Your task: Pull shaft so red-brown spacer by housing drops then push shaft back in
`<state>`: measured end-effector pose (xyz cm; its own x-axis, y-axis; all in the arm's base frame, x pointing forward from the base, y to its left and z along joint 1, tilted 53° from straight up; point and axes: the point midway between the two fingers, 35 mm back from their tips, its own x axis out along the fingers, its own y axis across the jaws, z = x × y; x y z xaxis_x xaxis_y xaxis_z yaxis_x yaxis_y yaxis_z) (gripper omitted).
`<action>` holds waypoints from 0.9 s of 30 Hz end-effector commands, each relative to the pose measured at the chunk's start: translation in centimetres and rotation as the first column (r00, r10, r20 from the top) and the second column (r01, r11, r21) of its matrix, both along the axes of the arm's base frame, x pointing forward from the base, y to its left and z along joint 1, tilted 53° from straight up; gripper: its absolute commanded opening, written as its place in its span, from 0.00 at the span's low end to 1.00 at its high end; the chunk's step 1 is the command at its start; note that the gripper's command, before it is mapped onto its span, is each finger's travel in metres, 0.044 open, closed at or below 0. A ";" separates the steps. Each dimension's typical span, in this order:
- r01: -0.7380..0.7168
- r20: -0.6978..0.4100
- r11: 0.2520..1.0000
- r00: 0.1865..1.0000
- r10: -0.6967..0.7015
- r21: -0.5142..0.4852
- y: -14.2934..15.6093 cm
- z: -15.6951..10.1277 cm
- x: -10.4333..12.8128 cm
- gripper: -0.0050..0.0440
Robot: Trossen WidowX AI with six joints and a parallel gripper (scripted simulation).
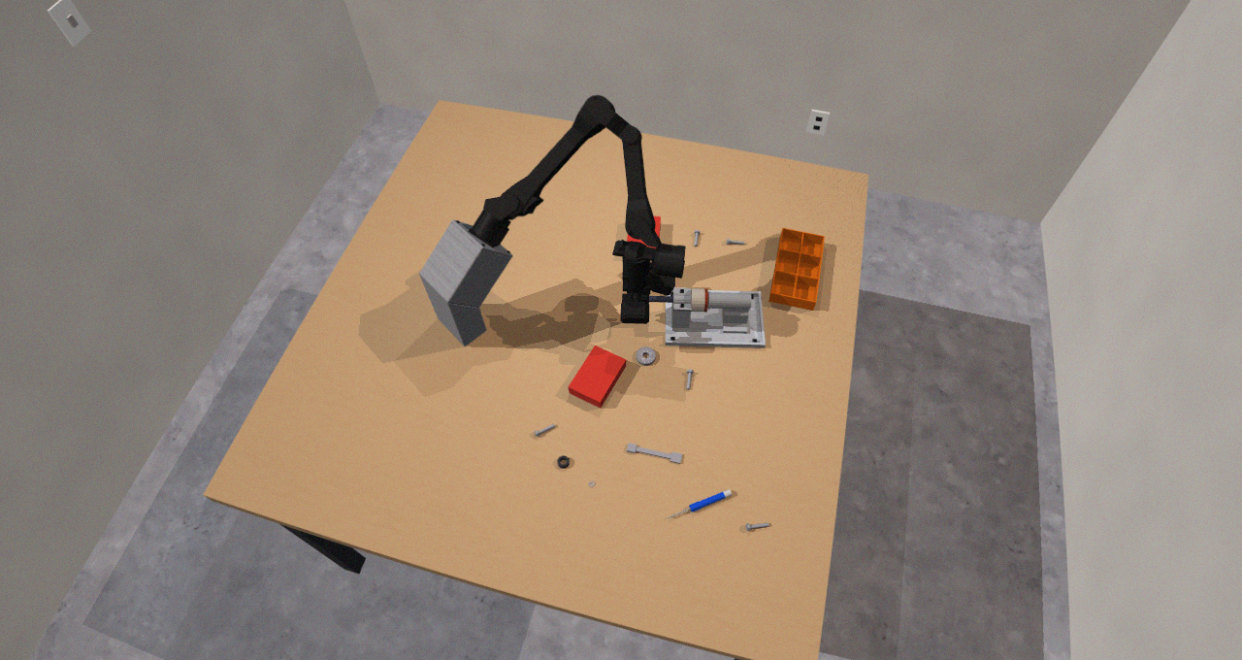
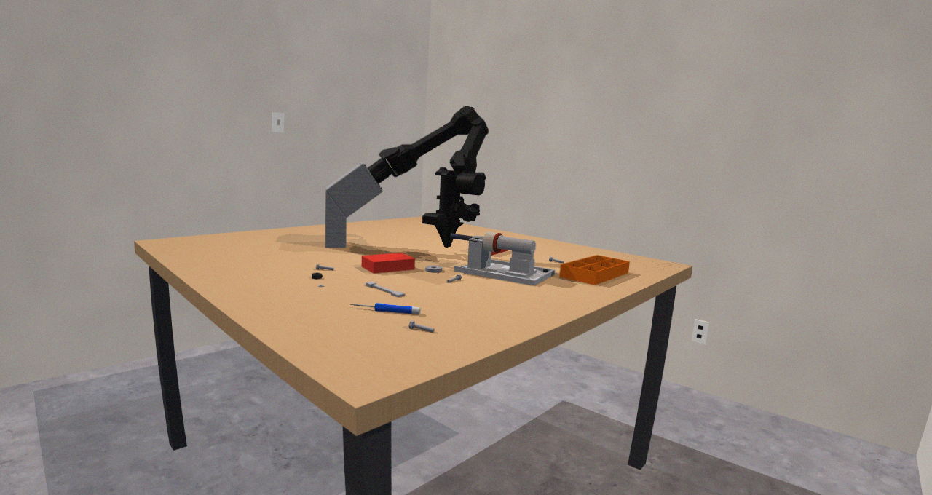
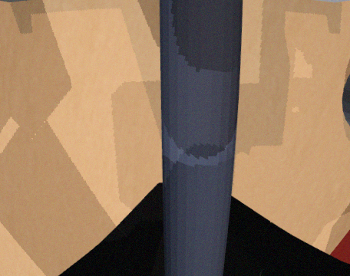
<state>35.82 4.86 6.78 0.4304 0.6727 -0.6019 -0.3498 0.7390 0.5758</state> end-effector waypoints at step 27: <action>-0.003 -0.001 1.000 1.000 0.003 0.000 0.0 -0.2 -0.4 0.10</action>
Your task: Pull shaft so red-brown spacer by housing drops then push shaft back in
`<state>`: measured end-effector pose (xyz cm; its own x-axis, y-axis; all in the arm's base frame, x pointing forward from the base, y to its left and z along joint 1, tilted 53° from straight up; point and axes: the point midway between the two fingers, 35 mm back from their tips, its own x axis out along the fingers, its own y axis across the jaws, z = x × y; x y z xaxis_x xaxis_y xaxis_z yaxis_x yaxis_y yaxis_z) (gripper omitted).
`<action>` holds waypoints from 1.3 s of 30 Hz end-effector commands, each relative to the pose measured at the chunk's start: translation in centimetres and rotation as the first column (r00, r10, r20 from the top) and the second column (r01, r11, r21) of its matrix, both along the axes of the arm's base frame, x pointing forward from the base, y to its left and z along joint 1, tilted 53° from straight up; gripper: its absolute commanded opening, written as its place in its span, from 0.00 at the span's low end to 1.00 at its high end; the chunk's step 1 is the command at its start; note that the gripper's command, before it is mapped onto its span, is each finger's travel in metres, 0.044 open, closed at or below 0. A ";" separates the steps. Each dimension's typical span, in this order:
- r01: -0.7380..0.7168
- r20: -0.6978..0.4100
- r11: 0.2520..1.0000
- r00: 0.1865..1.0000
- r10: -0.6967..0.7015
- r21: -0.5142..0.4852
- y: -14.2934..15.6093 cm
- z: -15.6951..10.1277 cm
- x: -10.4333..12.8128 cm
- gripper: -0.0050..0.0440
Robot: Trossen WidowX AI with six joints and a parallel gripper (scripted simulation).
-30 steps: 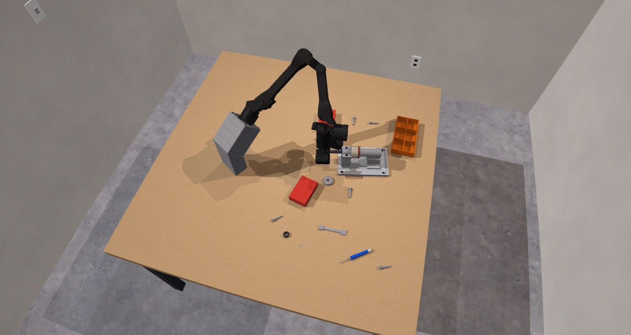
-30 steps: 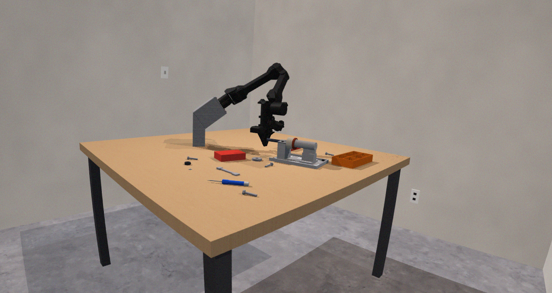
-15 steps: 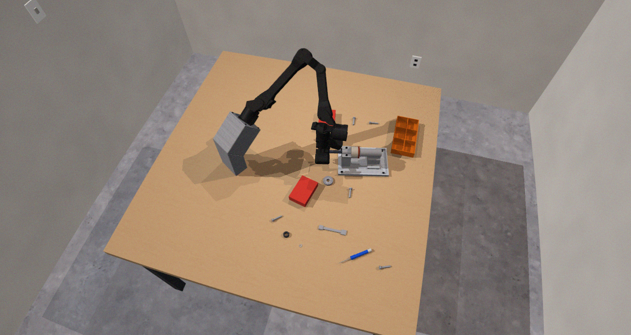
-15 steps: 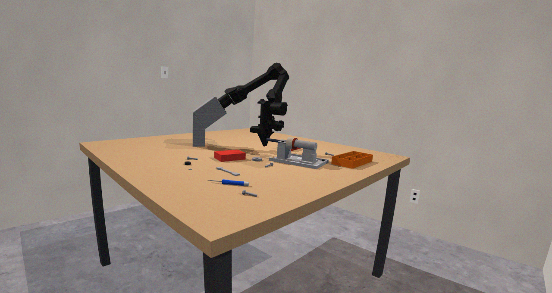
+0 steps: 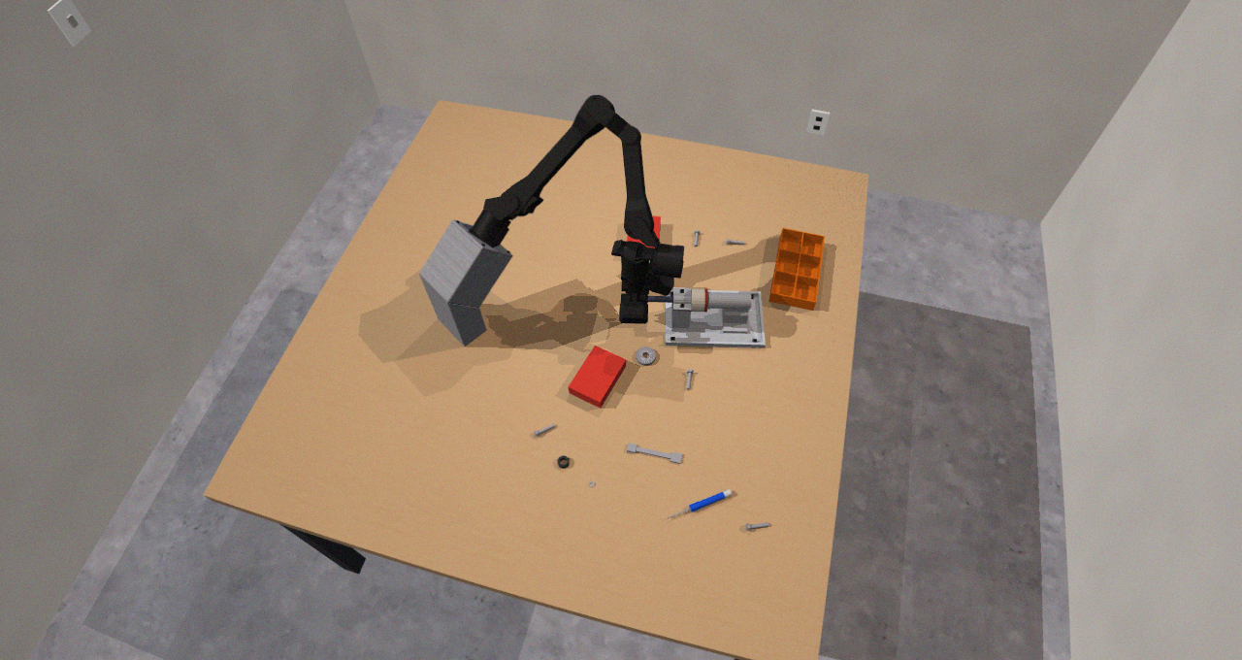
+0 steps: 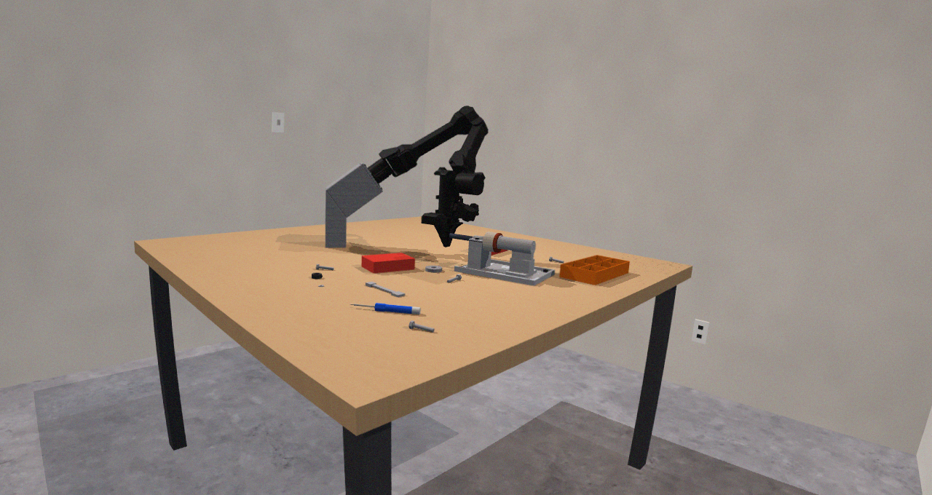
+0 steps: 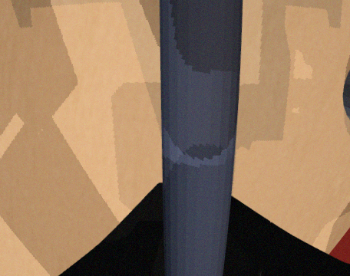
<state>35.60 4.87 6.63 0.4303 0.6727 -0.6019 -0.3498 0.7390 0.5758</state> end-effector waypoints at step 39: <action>-0.003 -0.001 1.000 1.000 0.003 0.000 0.0 -0.3 -0.5 0.10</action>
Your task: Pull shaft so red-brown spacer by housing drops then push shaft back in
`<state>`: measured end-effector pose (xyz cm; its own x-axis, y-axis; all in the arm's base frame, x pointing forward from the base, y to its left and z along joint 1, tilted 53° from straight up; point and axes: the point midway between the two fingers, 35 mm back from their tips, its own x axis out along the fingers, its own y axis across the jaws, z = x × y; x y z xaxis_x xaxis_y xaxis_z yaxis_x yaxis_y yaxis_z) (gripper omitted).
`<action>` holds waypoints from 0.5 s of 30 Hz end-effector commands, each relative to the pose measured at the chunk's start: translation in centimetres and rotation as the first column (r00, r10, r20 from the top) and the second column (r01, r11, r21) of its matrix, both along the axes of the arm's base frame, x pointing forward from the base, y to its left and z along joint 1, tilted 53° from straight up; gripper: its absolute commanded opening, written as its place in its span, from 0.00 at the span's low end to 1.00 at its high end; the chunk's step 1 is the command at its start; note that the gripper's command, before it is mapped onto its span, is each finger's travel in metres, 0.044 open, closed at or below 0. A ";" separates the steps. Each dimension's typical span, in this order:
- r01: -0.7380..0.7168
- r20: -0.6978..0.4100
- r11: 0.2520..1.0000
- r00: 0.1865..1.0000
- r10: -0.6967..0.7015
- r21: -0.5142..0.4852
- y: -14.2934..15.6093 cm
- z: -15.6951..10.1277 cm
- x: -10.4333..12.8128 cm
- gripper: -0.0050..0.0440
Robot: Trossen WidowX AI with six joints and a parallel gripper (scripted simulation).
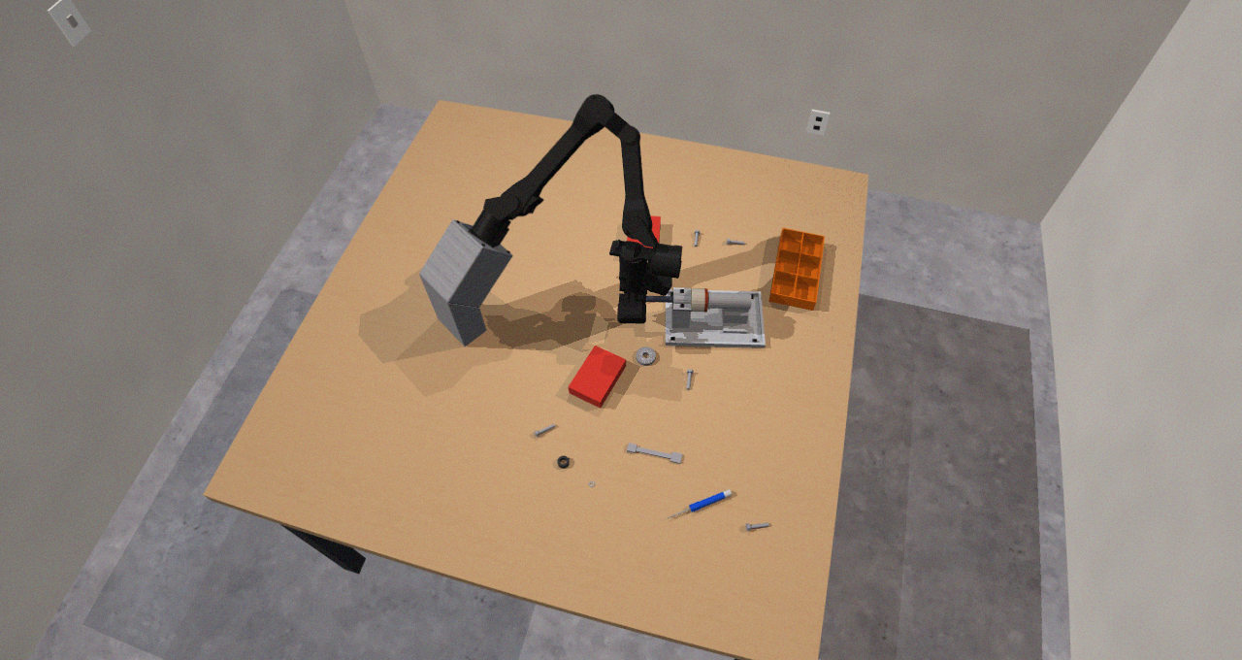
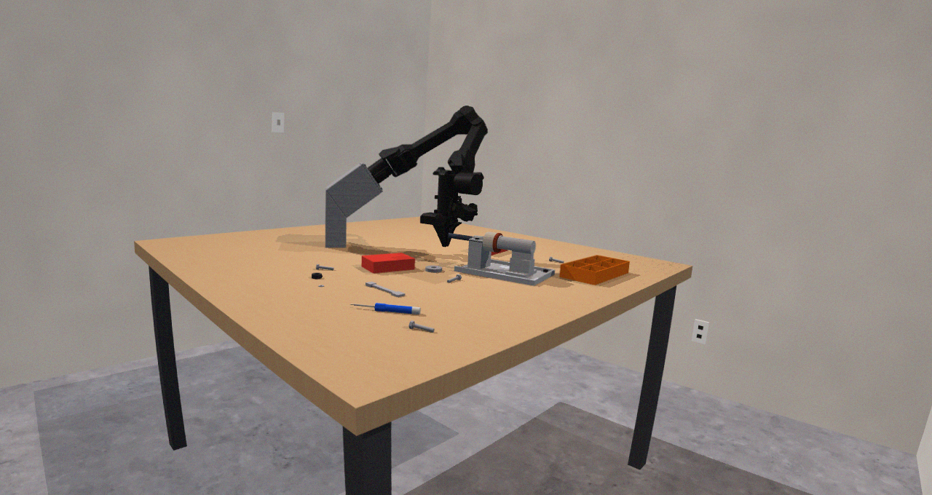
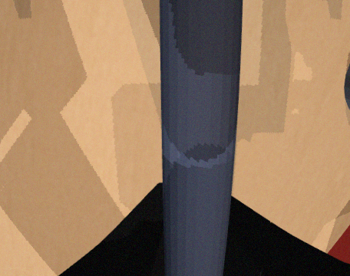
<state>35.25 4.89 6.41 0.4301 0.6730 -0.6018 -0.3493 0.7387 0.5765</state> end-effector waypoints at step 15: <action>-0.003 0.000 1.000 1.000 0.003 0.000 0.0 -0.1 -0.3 0.10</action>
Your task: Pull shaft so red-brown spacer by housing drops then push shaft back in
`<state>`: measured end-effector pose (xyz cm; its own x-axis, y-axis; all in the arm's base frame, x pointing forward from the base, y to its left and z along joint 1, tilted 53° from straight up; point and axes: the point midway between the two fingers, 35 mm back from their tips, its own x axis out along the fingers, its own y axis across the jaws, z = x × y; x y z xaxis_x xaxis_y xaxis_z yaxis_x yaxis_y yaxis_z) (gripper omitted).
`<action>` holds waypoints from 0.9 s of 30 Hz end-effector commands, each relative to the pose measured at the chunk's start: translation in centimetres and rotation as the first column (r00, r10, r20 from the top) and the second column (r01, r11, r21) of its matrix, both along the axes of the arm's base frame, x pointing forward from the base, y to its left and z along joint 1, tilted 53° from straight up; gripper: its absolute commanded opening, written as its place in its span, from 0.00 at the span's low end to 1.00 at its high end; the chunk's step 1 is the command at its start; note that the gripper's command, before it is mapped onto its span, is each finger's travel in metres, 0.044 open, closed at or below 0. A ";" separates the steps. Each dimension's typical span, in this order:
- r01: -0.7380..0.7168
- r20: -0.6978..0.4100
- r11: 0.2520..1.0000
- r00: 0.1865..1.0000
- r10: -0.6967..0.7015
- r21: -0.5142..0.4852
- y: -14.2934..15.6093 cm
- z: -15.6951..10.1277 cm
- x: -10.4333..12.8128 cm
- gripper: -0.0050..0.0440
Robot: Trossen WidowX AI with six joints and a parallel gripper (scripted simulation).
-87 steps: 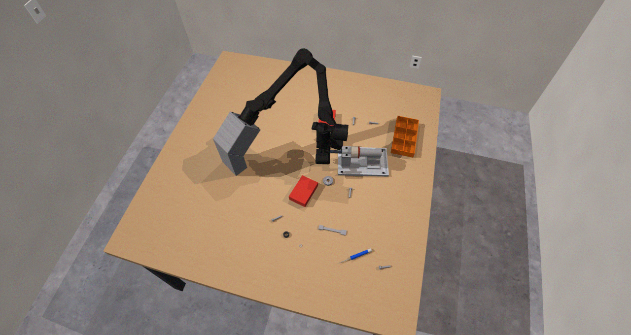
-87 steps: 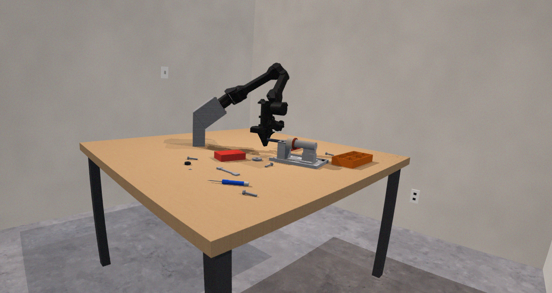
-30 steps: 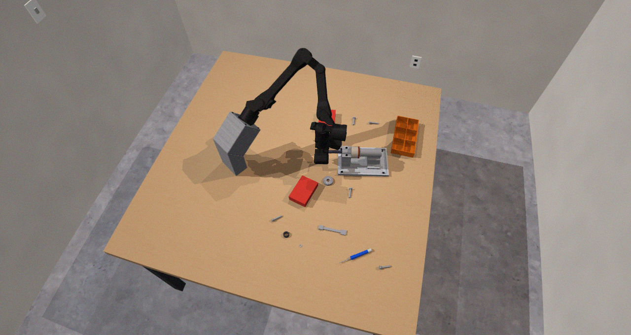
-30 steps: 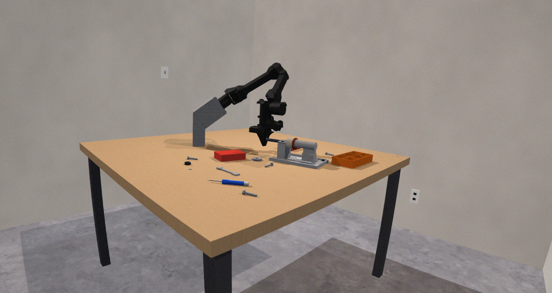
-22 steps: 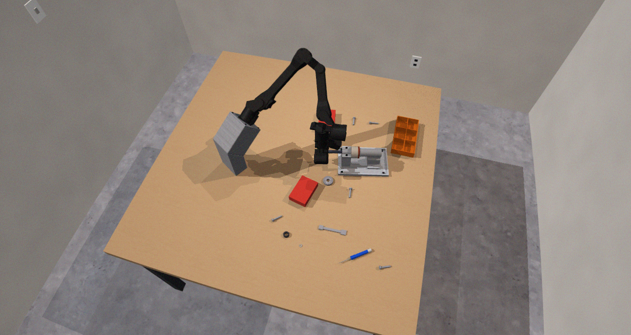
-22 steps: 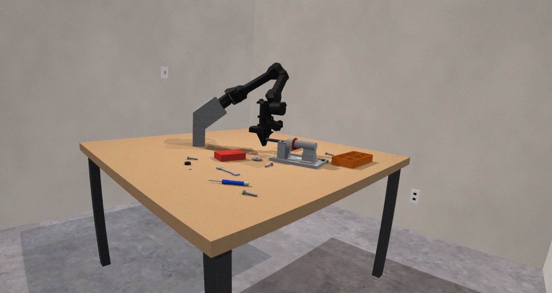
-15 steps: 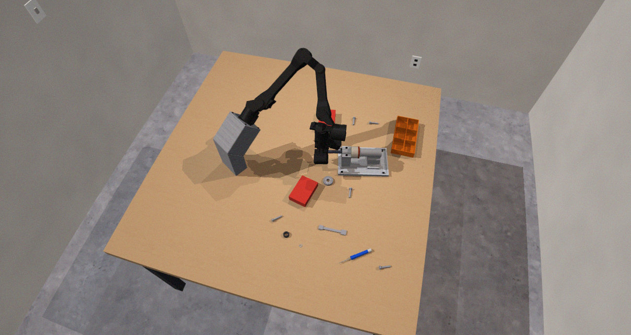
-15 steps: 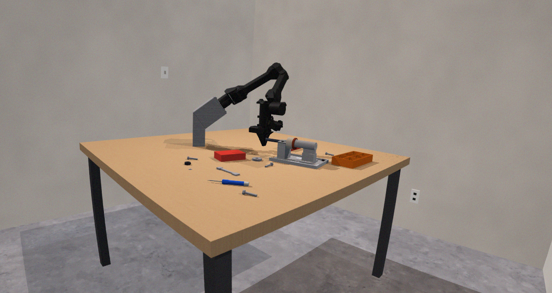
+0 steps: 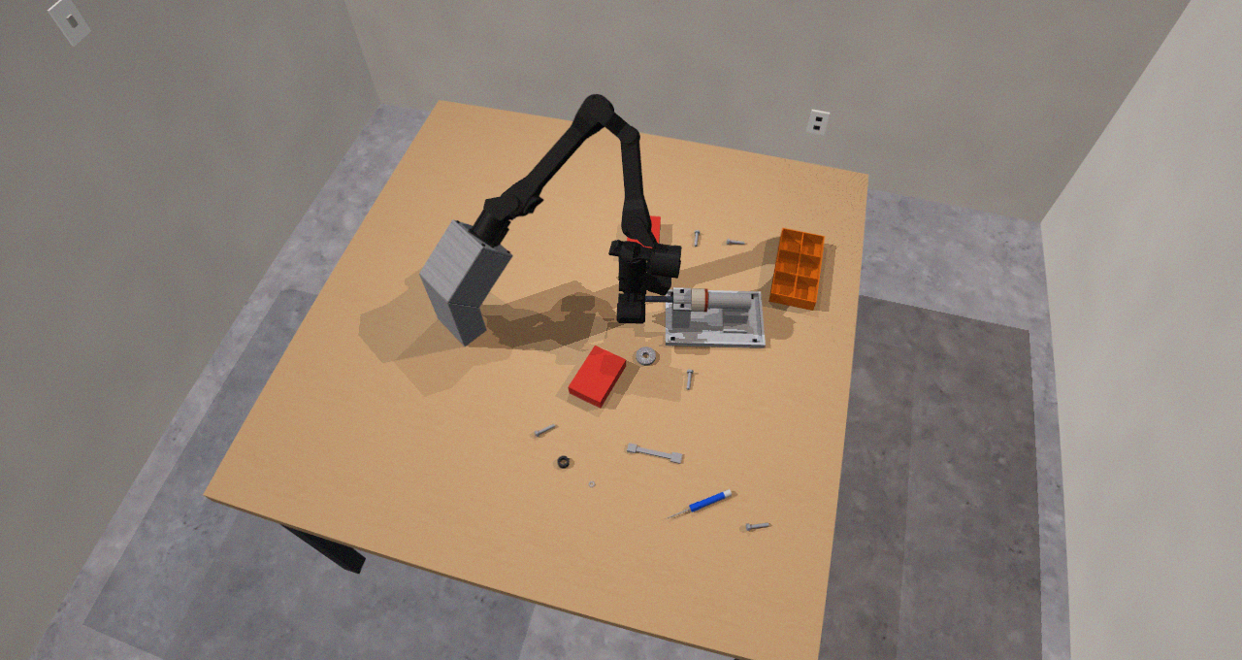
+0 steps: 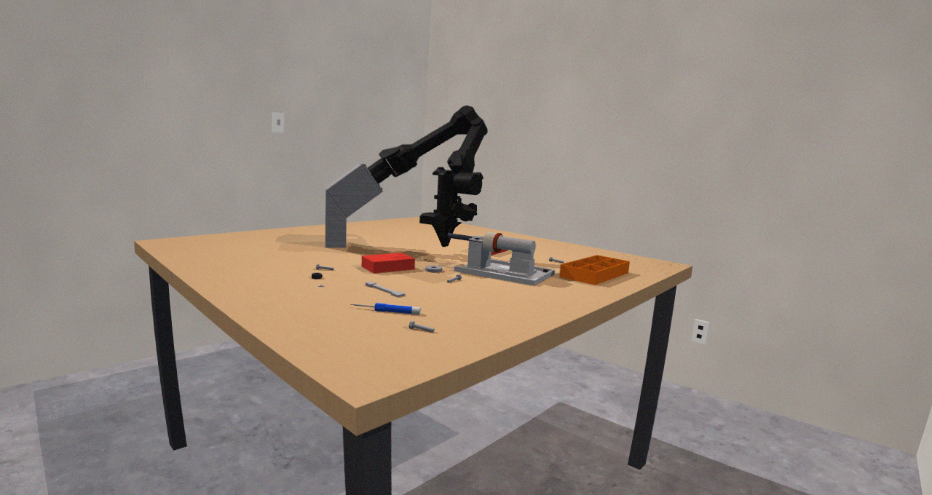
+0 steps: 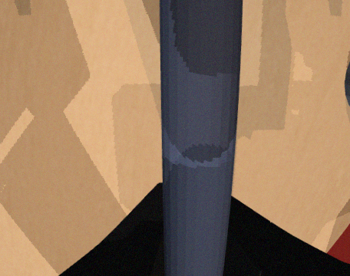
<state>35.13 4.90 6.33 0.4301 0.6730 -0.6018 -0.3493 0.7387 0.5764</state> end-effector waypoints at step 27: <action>-0.003 0.000 1.000 1.000 0.003 0.000 0.0 -0.2 -0.4 0.10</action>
